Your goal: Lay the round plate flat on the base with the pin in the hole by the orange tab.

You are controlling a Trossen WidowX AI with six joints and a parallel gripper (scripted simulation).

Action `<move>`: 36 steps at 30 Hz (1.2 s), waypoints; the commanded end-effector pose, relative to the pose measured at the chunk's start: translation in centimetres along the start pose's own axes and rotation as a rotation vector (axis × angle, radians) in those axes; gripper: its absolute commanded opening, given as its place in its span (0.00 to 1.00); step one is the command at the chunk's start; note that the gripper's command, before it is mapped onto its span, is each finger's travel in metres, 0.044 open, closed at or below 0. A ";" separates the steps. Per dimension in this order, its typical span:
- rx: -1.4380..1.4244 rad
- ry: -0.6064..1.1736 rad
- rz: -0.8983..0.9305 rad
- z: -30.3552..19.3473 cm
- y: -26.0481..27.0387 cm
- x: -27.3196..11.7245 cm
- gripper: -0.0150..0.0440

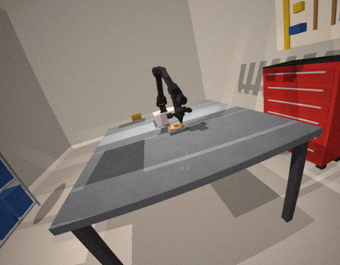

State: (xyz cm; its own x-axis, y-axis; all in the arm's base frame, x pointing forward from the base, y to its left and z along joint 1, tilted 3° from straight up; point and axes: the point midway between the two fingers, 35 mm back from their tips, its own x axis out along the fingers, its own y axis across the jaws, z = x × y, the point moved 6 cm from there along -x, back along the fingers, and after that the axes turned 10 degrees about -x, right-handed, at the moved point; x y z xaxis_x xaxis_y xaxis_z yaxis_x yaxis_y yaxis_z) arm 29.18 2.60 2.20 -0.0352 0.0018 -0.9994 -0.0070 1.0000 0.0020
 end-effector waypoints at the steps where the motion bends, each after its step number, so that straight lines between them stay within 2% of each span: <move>1: 0.000 -0.010 -0.002 0.5 -0.1 0.0 0.25; 36: 0.001 -0.013 -0.005 4.2 -3.0 -0.6 0.25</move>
State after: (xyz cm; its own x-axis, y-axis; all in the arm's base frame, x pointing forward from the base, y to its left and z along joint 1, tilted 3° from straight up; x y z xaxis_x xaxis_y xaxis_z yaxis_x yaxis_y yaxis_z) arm 33.19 0.10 2.76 -0.0163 0.0025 -0.9999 -0.0079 1.0000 0.0026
